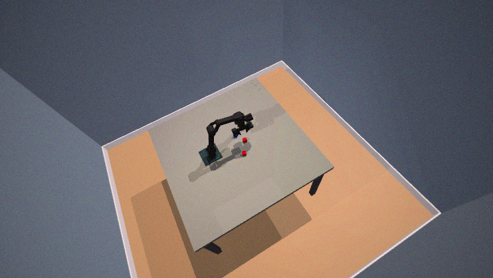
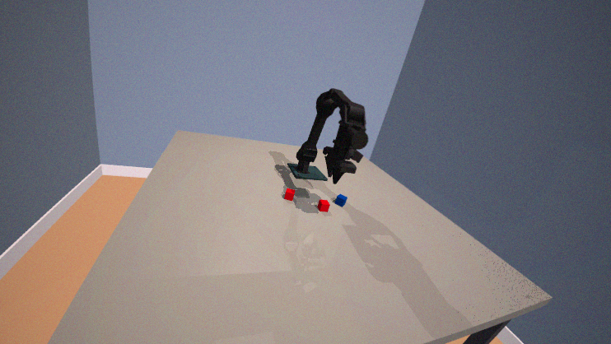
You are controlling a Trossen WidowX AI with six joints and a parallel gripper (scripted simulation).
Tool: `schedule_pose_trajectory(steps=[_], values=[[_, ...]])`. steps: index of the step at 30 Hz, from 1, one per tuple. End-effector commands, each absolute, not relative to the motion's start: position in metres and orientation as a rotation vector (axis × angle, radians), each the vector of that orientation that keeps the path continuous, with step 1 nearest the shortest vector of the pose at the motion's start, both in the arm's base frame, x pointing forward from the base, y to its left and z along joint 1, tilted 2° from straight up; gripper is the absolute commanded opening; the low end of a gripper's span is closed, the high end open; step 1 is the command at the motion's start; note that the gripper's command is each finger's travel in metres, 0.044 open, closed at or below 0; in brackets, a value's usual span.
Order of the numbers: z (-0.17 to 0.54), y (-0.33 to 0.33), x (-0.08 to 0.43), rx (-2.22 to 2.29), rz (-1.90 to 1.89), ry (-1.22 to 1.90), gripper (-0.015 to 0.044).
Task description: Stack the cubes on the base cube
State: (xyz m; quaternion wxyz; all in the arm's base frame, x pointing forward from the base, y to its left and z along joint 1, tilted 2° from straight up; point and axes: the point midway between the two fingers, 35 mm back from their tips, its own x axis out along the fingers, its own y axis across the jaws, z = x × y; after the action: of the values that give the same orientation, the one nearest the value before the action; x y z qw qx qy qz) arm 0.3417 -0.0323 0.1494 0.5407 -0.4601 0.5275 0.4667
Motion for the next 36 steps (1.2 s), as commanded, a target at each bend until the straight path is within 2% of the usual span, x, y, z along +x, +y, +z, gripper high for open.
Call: schedule_pose_trajectory(steps=[1, 10, 36], values=[[0.145, -0.033, 0.34, -1.106, 1.132, 1.26, 0.0265], [0.085, -0.032, 0.34, -1.106, 1.132, 1.259, 0.0265], [0.052, -0.032, 0.34, -1.105, 1.132, 1.259, 0.0265]])
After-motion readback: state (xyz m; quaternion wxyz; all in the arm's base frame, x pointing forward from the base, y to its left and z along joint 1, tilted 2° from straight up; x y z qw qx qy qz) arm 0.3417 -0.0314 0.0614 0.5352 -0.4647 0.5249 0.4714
